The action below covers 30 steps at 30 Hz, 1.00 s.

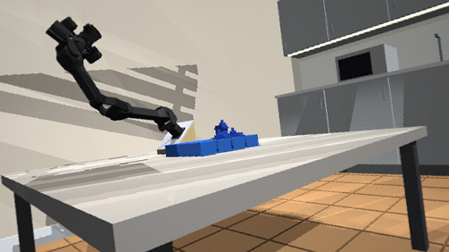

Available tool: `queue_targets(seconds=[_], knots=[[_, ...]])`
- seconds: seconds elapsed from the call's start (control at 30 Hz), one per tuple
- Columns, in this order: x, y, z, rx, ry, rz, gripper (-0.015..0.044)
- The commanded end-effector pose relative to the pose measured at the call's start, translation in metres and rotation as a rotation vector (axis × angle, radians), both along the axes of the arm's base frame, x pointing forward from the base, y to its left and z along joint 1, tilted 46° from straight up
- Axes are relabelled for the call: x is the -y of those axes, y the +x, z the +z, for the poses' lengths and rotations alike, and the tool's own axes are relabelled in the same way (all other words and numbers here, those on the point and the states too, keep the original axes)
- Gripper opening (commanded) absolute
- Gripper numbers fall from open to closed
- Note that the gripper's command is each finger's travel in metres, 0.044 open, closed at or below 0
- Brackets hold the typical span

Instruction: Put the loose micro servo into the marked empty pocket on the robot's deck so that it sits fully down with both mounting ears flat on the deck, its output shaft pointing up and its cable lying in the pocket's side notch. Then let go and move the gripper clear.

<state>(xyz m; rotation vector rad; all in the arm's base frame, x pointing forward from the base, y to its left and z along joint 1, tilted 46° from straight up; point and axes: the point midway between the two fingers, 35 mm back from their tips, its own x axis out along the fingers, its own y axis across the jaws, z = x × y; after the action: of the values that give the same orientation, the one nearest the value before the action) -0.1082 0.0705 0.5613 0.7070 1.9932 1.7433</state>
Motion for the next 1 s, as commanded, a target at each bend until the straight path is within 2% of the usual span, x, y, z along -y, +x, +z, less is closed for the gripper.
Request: queue_targets(seconds=[0.0,0.2,0.8,0.97], knots=[[-0.001,0.0,0.0,0.002,0.0,-0.002,0.0426],[-0.022,-0.004,-0.009,0.073,0.013,-0.054,0.044],[-0.129,0.002,-0.068,0.484,0.054,-0.262,0.044],[-0.14,0.005,-0.076,0.524,0.049,-0.281,0.044]])
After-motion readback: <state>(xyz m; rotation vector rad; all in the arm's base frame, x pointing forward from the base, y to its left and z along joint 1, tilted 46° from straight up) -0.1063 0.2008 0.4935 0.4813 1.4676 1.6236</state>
